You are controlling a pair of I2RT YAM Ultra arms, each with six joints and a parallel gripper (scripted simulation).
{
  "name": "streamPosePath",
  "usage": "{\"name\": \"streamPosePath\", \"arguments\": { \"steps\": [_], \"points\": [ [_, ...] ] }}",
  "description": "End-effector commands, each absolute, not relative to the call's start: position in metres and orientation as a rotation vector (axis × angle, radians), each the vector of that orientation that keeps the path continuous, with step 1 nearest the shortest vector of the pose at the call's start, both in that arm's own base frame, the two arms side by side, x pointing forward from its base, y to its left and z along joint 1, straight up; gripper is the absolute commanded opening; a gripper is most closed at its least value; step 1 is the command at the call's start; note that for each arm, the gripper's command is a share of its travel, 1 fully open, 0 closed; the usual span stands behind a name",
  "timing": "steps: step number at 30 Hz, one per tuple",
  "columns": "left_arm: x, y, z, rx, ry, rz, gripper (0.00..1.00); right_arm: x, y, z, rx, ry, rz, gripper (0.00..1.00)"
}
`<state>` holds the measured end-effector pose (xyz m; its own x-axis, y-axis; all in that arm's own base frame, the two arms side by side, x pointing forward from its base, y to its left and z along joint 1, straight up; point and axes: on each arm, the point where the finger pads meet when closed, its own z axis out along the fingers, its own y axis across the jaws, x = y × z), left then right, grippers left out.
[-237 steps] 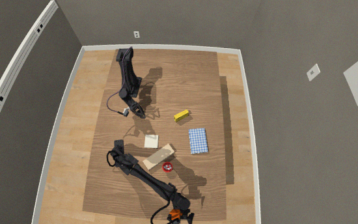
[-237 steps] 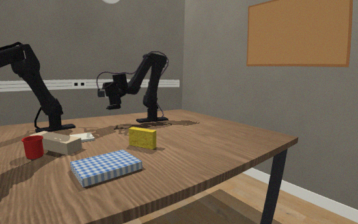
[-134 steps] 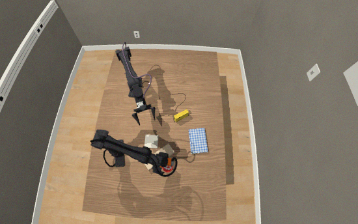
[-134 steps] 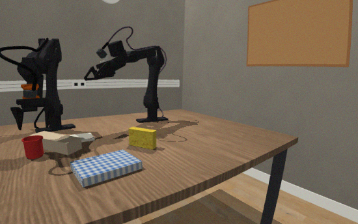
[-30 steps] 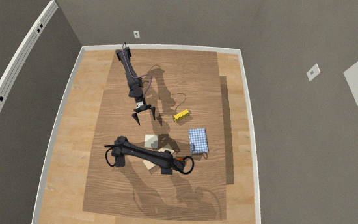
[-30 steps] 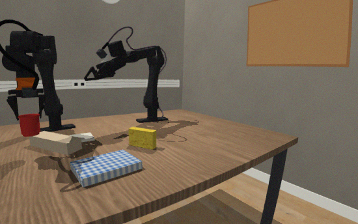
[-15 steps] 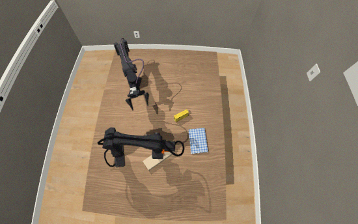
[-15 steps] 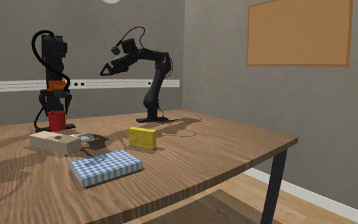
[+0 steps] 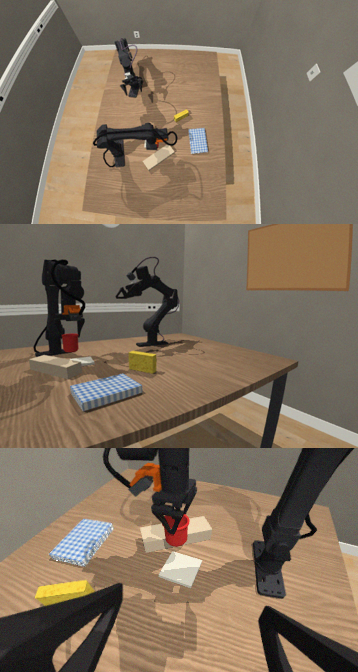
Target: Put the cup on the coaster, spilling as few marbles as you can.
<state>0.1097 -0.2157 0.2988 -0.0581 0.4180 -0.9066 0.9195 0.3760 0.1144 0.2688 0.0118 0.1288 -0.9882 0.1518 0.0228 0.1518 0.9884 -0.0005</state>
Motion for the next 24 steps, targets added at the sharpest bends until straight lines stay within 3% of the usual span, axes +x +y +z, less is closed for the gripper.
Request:
{"name": "streamPosePath", "arguments": {
  "steps": [1, 24],
  "points": [
    [0.1007, -0.2050, 0.2817, 1.232, 1.704, -0.639, 1.00, 0.2725, 0.0105, 0.1373, -0.287, -3.168, 0.020, 0.00],
    [0.1001, -0.2045, 0.2868, 1.221, 1.679, -0.646, 1.00, 0.2773, 0.0120, 0.1407, -1.635, -2.732, 0.010, 0.00]
  ]
}}
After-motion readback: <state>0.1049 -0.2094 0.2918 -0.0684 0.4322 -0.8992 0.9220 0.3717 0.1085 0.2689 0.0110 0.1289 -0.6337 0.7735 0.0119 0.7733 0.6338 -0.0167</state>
